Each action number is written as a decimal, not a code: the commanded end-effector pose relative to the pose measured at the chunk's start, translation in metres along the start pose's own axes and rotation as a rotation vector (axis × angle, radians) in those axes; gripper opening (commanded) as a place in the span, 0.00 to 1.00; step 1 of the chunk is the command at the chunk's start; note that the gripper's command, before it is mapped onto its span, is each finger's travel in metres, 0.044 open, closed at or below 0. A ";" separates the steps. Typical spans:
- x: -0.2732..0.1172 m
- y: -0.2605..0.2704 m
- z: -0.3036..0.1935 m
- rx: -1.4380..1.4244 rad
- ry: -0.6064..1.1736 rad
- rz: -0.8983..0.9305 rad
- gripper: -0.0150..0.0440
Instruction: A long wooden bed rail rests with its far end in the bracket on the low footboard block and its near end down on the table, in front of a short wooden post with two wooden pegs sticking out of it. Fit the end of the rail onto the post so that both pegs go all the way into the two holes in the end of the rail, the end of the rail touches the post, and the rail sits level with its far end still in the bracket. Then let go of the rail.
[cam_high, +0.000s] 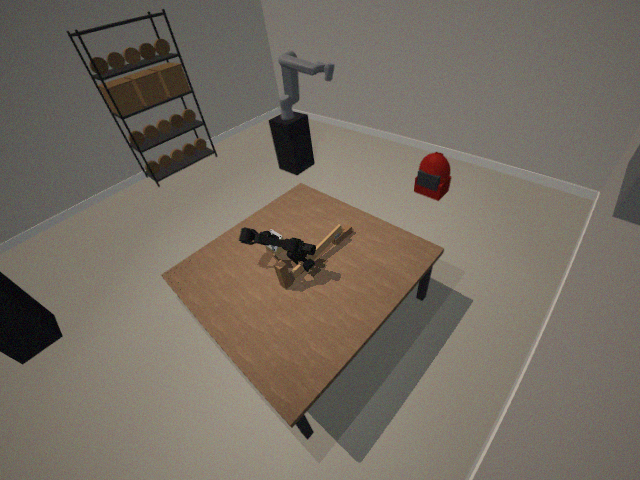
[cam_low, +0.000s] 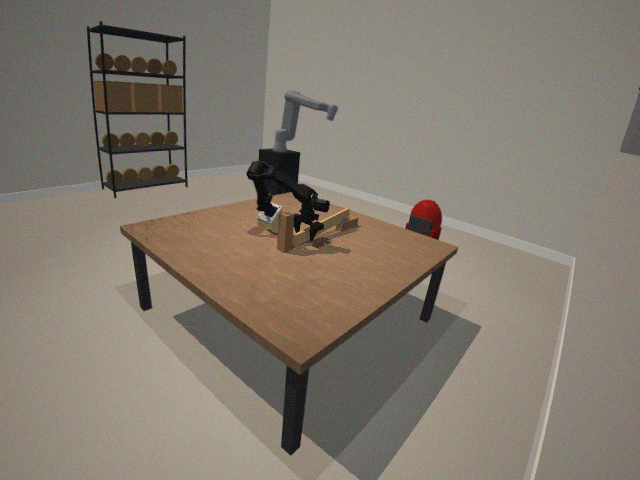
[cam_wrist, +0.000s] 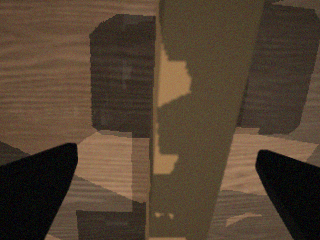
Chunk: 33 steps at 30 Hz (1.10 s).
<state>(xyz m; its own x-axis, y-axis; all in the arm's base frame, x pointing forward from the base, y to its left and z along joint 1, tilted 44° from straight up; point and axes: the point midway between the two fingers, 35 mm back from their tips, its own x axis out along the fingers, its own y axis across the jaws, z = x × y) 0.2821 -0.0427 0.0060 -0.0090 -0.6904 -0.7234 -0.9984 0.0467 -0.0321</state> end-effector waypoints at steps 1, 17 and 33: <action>0.005 0.001 -0.001 -0.003 0.005 0.000 1.00; 0.005 0.001 -0.001 -0.003 0.005 0.000 0.37; 0.005 0.001 -0.001 -0.003 0.005 0.000 0.25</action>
<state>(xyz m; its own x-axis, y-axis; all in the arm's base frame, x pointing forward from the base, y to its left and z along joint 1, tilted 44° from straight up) 0.2806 -0.0460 0.0026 -0.0105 -0.6919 -0.7219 -0.9985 0.0455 -0.0290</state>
